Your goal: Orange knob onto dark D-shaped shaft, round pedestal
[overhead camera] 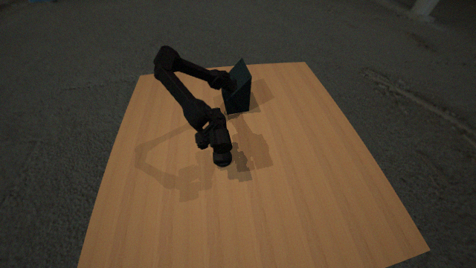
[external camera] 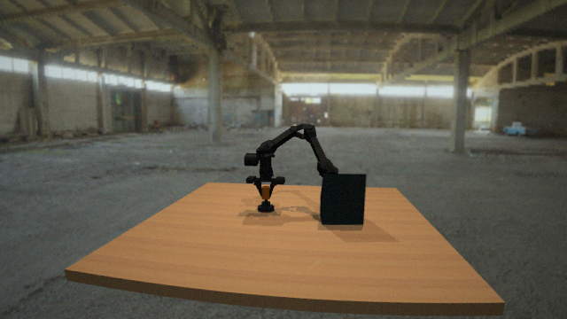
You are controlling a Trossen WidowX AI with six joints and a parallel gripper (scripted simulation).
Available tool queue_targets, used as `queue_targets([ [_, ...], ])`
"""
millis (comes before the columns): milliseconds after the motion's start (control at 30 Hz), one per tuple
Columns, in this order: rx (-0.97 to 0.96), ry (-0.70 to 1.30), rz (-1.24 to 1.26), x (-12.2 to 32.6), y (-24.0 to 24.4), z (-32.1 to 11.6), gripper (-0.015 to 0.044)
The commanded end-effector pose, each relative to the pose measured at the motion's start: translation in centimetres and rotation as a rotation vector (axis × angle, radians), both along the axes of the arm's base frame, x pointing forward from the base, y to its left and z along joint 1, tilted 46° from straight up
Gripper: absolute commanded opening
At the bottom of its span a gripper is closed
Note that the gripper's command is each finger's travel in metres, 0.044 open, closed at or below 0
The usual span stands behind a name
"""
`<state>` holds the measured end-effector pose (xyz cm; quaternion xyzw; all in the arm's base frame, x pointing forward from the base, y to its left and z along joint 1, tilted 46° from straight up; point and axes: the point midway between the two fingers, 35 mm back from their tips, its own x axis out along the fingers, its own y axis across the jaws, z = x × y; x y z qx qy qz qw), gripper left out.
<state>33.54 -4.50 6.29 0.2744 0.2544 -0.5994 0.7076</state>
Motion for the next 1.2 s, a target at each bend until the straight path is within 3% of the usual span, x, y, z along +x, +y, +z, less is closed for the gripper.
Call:
queue_targets([
  [0,0.0,0.0,0.001,0.0,-0.02,-0.02,0.0],
  [333,0.001,-0.007,-0.005,0.0,0.27,0.26,0.0],
  [567,0.032,-0.149,-0.143,0.14,0.11,0.2,0.0],
  [1167,0.032,-0.149,-0.143,0.0,-0.02,-0.02,0.0],
])
